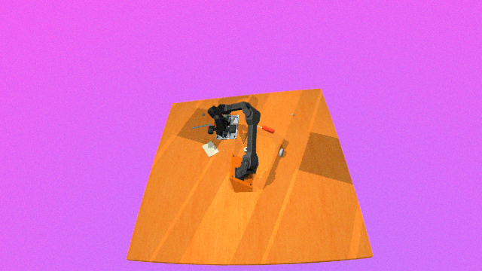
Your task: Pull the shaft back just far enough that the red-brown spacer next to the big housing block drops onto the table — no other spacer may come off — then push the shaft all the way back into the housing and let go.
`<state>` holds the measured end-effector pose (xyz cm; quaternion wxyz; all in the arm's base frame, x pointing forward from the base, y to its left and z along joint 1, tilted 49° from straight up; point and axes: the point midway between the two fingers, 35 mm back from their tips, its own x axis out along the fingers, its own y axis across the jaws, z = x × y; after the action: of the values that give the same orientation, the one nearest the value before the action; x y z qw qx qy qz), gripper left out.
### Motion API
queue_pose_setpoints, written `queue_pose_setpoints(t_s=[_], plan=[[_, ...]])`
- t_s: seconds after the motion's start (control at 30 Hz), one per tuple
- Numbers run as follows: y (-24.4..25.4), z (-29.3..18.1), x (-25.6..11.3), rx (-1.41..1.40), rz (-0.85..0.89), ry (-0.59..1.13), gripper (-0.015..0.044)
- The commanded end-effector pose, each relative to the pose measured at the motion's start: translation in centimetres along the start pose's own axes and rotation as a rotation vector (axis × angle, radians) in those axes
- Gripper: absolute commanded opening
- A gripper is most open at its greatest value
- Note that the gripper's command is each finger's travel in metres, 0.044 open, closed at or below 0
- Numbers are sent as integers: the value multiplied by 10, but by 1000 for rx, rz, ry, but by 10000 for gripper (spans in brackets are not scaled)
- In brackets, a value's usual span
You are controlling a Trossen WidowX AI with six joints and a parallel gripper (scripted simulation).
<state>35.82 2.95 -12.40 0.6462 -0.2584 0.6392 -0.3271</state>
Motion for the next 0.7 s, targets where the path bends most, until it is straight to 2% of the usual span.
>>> queue_pose_setpoints(t_s=[0.0,0.67], plan=[[0,0,0,3,1,0,0],[0,-2,0,3,1,0,0]])
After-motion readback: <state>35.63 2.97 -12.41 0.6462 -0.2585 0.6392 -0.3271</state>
